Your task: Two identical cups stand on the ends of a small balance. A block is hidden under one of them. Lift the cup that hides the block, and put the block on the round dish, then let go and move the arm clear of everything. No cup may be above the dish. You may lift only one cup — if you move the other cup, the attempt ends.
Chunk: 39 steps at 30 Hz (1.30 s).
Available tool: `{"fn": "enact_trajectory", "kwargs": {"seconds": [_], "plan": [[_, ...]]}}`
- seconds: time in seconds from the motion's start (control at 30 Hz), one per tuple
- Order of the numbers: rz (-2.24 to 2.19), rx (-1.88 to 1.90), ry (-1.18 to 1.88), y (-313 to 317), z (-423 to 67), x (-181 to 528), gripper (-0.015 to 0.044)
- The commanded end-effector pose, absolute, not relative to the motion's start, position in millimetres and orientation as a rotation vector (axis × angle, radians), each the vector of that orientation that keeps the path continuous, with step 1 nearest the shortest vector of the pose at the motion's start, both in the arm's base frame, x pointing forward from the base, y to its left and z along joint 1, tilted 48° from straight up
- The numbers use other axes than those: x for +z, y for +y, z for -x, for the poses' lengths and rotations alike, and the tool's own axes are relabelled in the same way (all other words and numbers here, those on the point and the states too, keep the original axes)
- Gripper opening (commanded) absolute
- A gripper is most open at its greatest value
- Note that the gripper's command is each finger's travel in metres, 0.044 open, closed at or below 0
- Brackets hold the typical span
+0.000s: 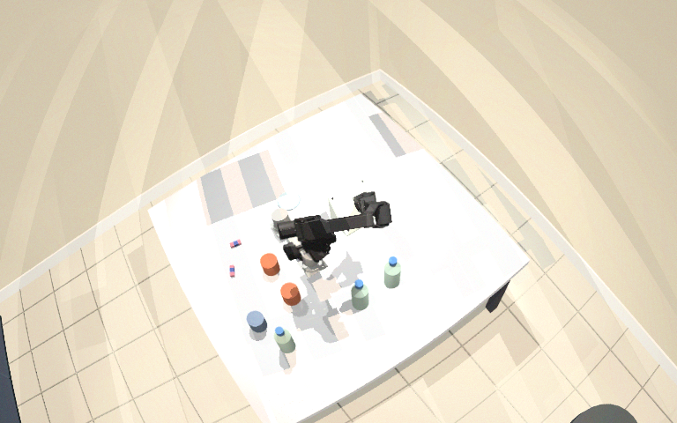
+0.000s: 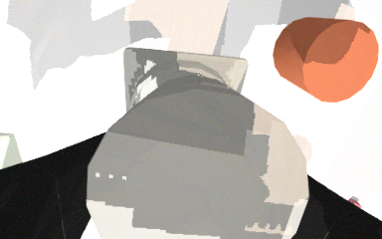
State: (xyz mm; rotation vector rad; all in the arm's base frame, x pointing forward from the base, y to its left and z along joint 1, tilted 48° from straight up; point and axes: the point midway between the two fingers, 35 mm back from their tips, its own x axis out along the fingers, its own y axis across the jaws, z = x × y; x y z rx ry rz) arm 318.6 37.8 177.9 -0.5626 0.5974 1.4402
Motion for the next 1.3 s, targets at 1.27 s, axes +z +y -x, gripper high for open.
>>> {"fn": "enact_trajectory", "kwargs": {"seconds": [1.27], "plan": [[0.556, 1.414, 0.599, 20.7, -315.3, 194.9, 0.0000]]}}
